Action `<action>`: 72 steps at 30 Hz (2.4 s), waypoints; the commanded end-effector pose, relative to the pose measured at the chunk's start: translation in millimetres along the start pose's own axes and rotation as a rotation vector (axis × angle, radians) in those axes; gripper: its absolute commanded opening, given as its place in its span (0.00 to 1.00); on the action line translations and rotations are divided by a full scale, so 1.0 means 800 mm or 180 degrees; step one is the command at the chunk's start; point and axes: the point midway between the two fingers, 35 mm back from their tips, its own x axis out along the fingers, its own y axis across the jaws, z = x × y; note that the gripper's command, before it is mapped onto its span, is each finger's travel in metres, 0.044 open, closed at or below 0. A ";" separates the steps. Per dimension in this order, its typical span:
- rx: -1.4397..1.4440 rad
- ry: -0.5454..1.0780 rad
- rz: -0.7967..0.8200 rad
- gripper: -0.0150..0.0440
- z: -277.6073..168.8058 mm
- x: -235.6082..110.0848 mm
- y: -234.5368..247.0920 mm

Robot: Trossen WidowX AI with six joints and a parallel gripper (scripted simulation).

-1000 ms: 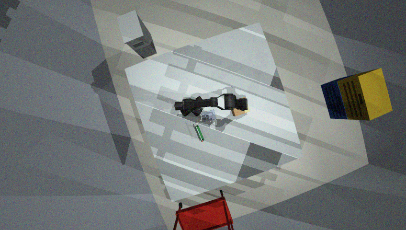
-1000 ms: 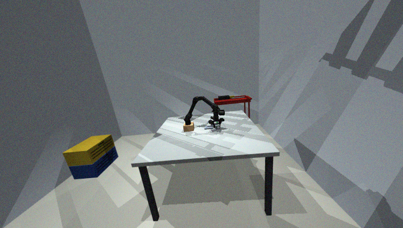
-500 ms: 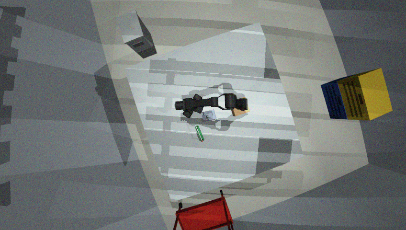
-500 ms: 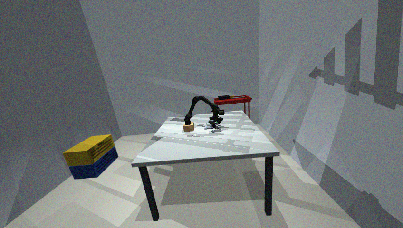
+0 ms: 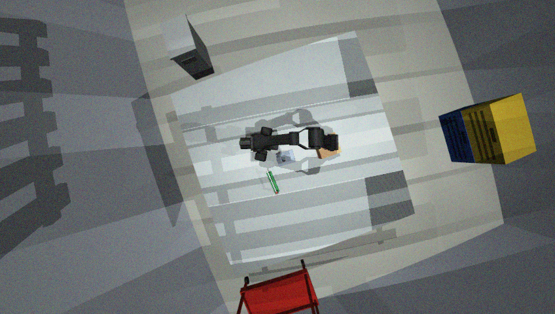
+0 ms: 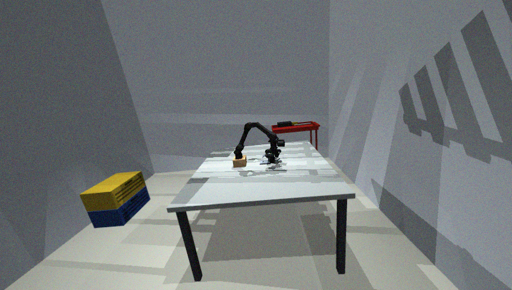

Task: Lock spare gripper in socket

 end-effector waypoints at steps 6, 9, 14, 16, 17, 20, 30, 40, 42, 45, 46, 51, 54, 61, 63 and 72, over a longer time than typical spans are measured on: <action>-0.0262 0.0046 0.0006 0.25 -0.002 -0.004 0.001; -0.0332 0.0046 0.0006 0.25 -0.002 0.005 0.002; -0.0538 0.0046 0.0008 0.25 0.000 0.032 0.003; -0.0567 0.0046 0.0008 0.25 0.000 0.035 0.003; -0.0567 0.0046 0.0008 0.25 0.000 0.035 0.003; -0.0567 0.0046 0.0008 0.25 0.000 0.036 0.003; -0.0567 0.0047 0.0008 0.25 -0.002 0.054 0.003; -0.0553 0.0030 -0.0006 0.70 0.000 0.050 0.002; -0.0553 0.0030 -0.0006 0.79 0.000 0.050 0.002; -0.0553 0.0030 -0.0006 0.92 0.000 0.050 0.002; -0.0553 0.0030 -0.0006 0.97 0.000 0.050 0.002; -0.0553 0.0028 -0.0004 1.00 0.001 0.042 0.002; -0.0553 0.0008 -0.0001 1.00 0.002 0.033 0.003; -0.0553 -0.0039 0.0006 1.00 0.006 0.014 0.003; -0.0553 -0.0049 0.0007 1.00 0.007 0.008 0.004; -0.0553 -0.0097 0.0015 1.00 0.010 -0.016 0.004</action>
